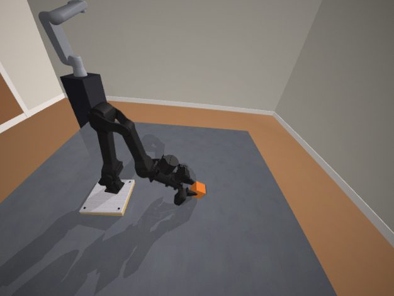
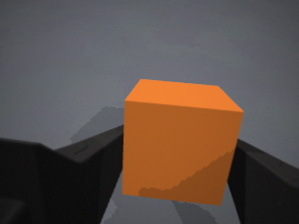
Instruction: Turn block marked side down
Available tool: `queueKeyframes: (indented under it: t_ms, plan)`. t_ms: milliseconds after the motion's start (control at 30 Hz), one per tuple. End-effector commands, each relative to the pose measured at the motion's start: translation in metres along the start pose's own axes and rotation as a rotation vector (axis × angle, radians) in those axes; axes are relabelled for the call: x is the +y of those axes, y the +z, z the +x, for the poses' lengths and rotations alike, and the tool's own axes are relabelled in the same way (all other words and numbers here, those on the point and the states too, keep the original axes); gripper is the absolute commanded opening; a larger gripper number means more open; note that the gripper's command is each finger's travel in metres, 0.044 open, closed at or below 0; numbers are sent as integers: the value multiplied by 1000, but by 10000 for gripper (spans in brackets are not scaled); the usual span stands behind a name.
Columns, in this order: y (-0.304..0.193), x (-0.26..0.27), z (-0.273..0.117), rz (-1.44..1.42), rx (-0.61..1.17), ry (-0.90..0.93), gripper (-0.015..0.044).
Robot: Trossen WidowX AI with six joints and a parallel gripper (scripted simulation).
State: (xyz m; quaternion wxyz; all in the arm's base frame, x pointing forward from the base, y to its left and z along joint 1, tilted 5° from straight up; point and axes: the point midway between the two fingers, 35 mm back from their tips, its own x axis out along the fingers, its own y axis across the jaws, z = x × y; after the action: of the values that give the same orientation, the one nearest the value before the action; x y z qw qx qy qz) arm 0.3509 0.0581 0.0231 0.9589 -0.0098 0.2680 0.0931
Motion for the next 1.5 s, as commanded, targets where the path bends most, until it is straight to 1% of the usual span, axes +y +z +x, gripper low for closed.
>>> queueKeyframes:
  t_ms: [0, 167, 733, 1467]
  plan:
    - [0, 0, 0, 4, -5, 3, 0]
    - [0, 0, 0, 4, -5, 3, 0]
    - [0, 0, 0, 4, -5, 3, 440]
    - [0, 0, 0, 4, -5, 3, 440]
